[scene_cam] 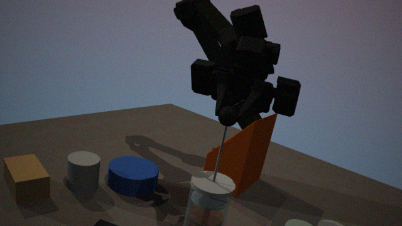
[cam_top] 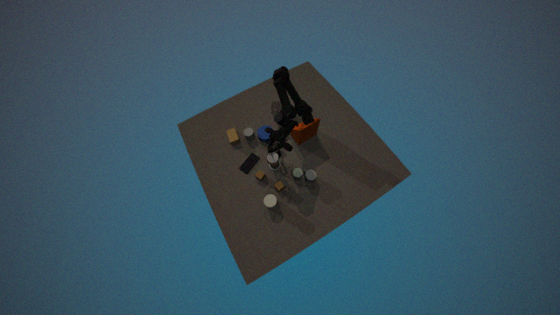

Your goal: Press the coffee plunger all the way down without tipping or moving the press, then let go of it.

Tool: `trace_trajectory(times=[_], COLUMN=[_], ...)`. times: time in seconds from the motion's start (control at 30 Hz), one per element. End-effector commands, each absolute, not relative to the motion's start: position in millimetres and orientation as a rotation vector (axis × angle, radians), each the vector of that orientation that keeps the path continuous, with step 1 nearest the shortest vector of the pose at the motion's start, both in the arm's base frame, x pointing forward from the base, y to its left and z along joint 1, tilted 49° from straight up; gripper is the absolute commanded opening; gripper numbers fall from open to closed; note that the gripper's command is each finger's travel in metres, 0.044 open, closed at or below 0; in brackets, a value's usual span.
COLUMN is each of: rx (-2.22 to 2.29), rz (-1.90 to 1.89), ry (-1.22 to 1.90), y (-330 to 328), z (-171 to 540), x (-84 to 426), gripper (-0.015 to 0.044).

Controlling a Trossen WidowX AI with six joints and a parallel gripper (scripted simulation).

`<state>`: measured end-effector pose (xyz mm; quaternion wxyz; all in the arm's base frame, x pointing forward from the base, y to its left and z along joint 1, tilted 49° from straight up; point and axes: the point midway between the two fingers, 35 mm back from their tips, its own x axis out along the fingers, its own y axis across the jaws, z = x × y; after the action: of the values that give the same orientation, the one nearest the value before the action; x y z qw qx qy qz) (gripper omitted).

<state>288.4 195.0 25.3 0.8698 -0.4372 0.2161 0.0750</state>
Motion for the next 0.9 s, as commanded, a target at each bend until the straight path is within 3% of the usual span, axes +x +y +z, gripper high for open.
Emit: trace_trajectory(times=[0.0, 0.87], rx=[-0.932, -0.934], rz=[0.151, 0.152], ry=[0.482, 0.483], y=[182.2, 154.0], z=[11.2, -19.4], x=[289.1, 302.3], gripper=[0.0124, 0.0124])
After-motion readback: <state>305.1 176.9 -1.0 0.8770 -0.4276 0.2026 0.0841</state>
